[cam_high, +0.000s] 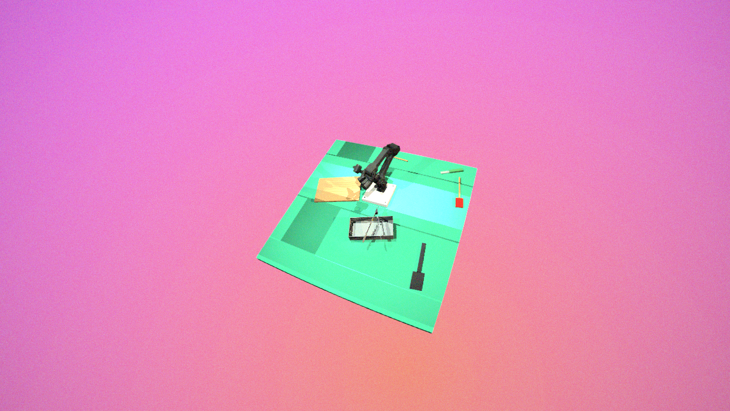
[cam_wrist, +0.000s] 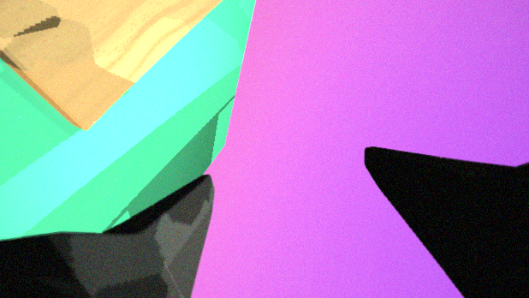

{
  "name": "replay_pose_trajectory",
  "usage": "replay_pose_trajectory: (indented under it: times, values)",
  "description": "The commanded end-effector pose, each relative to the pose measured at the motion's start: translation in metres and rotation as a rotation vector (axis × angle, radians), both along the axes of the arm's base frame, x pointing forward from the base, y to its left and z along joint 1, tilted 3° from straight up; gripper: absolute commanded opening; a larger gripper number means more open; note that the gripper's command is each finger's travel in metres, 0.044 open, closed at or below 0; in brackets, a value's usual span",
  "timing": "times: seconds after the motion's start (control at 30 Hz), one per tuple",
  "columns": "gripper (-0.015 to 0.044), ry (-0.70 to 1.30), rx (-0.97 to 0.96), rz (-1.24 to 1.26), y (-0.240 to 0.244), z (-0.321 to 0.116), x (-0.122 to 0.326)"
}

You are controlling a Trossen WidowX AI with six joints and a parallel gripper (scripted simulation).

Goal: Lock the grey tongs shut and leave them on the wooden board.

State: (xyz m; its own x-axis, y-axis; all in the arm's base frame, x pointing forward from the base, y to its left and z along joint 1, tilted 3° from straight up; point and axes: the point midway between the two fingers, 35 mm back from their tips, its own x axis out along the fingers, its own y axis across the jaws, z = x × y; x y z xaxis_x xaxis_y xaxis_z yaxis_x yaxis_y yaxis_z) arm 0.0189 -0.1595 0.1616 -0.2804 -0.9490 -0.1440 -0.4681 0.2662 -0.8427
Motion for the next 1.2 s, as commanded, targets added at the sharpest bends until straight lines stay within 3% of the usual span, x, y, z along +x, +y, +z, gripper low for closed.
replay_pose_trajectory:
  times: [0.0,0.17,0.4,0.57,0.9,1.17]
  values:
    - [0.0426,0.0,0.0,0.0,0.0,0.0,0.0]
    - [0.044,0.16,0.165,0.078,0.001,0.0,0.024]
    - [0.044,0.667,0.591,0.464,0.029,-0.004,0.106]
    - [0.044,1.035,0.783,0.829,0.068,-0.01,0.162]
    - [0.044,1.533,0.872,1.445,0.146,-0.02,0.23]
    - [0.044,1.89,0.73,2.036,0.227,-0.029,0.272]
